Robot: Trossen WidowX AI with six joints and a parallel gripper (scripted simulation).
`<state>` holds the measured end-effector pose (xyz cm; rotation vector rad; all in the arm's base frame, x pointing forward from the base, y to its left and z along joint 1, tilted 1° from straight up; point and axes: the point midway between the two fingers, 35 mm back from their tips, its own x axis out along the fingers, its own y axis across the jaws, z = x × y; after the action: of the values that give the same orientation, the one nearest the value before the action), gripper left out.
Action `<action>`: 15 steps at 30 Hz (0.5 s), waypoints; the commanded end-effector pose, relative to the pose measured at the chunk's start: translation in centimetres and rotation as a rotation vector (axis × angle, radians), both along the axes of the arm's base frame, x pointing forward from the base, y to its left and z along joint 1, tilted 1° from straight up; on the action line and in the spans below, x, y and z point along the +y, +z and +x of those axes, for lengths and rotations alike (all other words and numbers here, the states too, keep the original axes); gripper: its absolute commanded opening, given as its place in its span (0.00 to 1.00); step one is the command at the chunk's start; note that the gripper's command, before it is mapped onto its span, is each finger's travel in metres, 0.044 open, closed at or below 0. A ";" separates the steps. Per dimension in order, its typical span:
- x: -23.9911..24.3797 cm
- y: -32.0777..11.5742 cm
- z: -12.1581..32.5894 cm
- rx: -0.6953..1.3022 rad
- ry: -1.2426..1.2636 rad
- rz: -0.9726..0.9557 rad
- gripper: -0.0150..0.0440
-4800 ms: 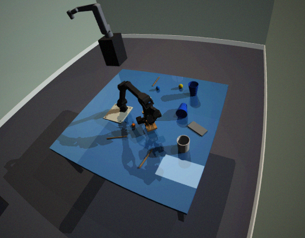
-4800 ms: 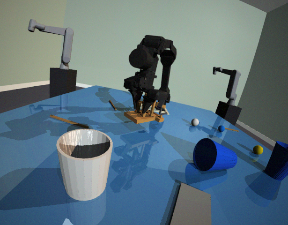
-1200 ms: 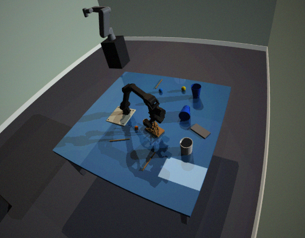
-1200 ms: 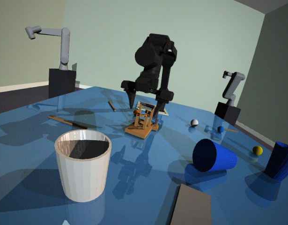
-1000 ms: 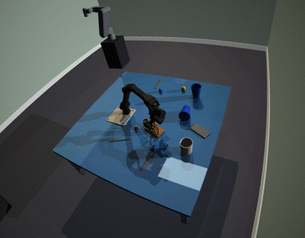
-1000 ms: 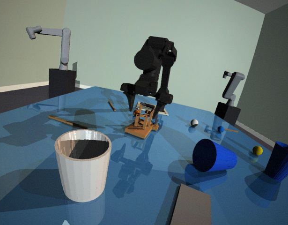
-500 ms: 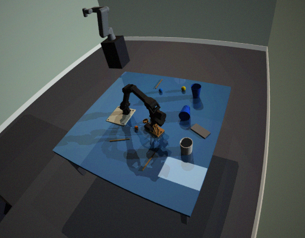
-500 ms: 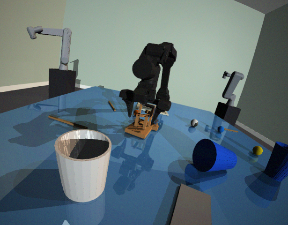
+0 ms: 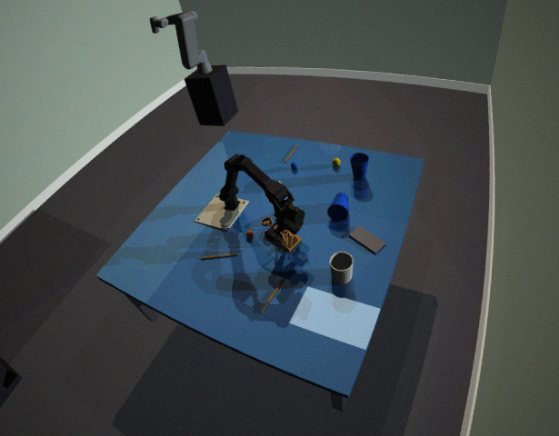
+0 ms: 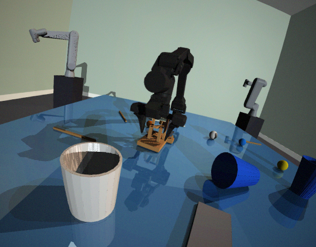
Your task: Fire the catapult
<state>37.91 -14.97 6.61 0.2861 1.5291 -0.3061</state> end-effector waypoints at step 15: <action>0.0 0.0 0.0 0.000 0.000 0.000 0.44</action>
<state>37.92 -14.95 6.61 0.2865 1.5288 -0.3059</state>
